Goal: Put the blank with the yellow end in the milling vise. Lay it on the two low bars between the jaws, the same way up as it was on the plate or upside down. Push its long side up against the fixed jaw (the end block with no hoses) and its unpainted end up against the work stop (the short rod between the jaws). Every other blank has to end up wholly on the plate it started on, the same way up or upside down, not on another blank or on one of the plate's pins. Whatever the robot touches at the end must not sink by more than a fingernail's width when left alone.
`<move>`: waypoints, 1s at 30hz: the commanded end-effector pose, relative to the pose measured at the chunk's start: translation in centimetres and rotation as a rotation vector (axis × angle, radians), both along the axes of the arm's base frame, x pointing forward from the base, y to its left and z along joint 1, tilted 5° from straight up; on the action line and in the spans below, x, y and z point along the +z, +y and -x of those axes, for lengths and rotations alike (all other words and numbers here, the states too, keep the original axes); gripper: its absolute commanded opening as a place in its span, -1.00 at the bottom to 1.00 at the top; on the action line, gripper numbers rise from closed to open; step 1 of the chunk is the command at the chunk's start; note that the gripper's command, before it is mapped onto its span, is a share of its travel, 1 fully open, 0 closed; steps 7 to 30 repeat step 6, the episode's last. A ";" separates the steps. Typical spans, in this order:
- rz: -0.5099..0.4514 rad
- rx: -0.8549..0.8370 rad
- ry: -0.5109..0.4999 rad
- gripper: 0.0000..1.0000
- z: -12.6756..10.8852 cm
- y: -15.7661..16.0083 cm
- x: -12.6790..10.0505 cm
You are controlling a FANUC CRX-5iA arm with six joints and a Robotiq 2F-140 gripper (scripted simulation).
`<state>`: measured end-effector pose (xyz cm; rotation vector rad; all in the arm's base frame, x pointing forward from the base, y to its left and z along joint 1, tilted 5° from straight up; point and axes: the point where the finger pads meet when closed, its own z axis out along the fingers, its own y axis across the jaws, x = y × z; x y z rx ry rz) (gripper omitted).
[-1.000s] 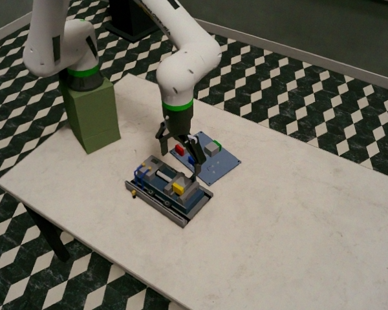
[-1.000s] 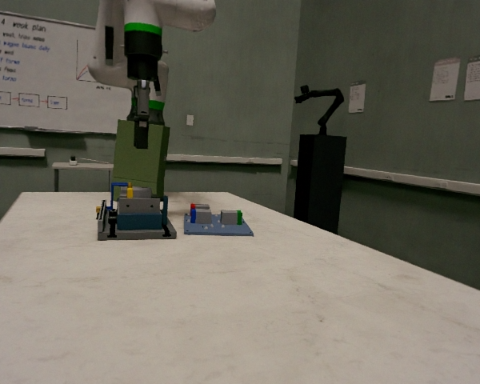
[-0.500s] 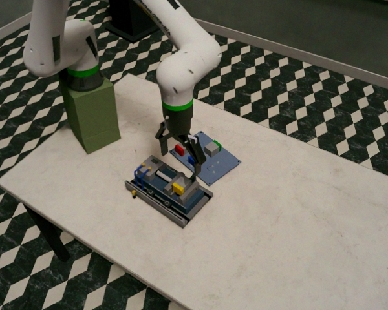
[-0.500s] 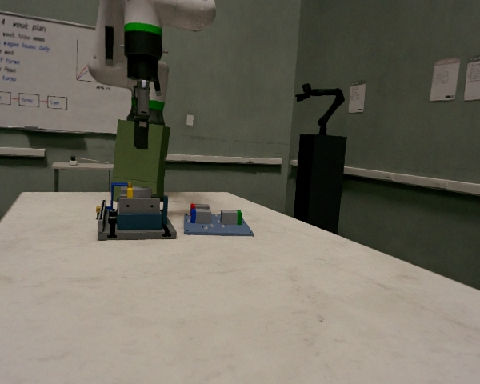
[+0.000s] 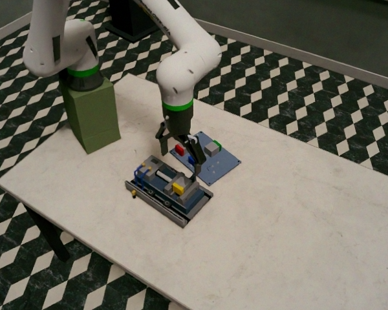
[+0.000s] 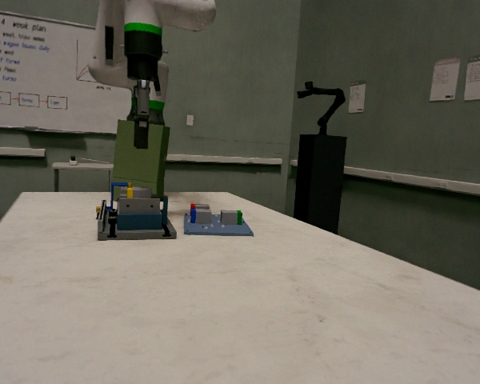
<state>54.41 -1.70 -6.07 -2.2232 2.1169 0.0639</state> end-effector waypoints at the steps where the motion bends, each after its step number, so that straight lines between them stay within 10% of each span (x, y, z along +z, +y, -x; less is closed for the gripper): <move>1: 0.000 0.000 -0.002 1.00 -0.1 0.0 0.1; 30: 0.000 0.000 -0.002 1.00 -0.1 0.0 0.1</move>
